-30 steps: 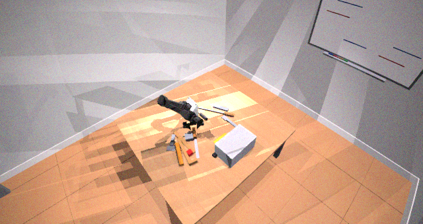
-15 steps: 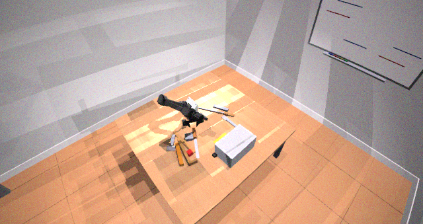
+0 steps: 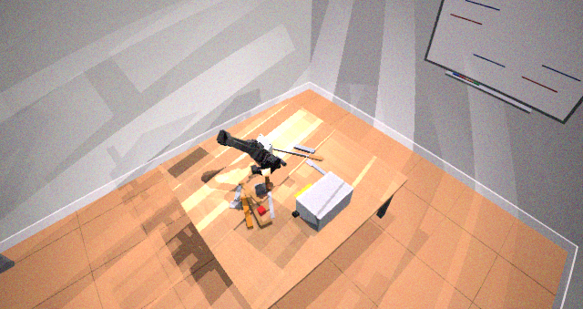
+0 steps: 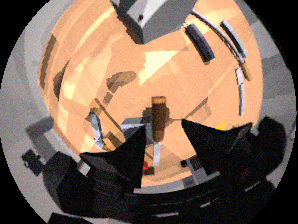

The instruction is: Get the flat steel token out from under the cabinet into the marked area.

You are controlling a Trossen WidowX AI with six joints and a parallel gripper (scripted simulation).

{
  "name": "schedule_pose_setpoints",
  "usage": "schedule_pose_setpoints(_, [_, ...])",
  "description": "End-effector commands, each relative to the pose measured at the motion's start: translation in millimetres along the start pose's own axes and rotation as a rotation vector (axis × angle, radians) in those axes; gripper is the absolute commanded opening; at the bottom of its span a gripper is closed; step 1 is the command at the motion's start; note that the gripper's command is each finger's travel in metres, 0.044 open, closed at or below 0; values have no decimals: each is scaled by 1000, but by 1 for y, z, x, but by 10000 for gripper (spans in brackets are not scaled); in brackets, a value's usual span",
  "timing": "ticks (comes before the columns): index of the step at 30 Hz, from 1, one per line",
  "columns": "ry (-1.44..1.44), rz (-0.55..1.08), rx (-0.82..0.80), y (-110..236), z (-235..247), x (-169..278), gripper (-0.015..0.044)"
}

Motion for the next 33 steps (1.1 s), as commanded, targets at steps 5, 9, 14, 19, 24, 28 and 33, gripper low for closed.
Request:
schedule_pose_setpoints(5, [-25, -1, 4, 1, 0, 0, 270])
schedule_pose_setpoints(9, [-56, -1, 4, 1, 0, 0, 270])
schedule_pose_setpoints(14, [-95, -1, 4, 1, 0, 0, 270])
schedule_pose_setpoints(19, [-135, -1, 4, 1, 0, 0, 270])
schedule_pose_setpoints(24, [-174, -1, 4, 1, 0, 0, 270])
schedule_pose_setpoints(28, [-205, -1, 4, 1, 0, 0, 270])
schedule_pose_setpoints(33, [-244, -1, 4, 1, 0, 0, 270])
Point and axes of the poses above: the point midway between the two fingers, 35 mm back from their tips, its own y axis back along the fingers, its own z axis across the jaws, x = y × z, the point moved 1 cm from there along y, back along the fingers, and after that the axes turned 10 degrees about y, right-handed, at the moved point
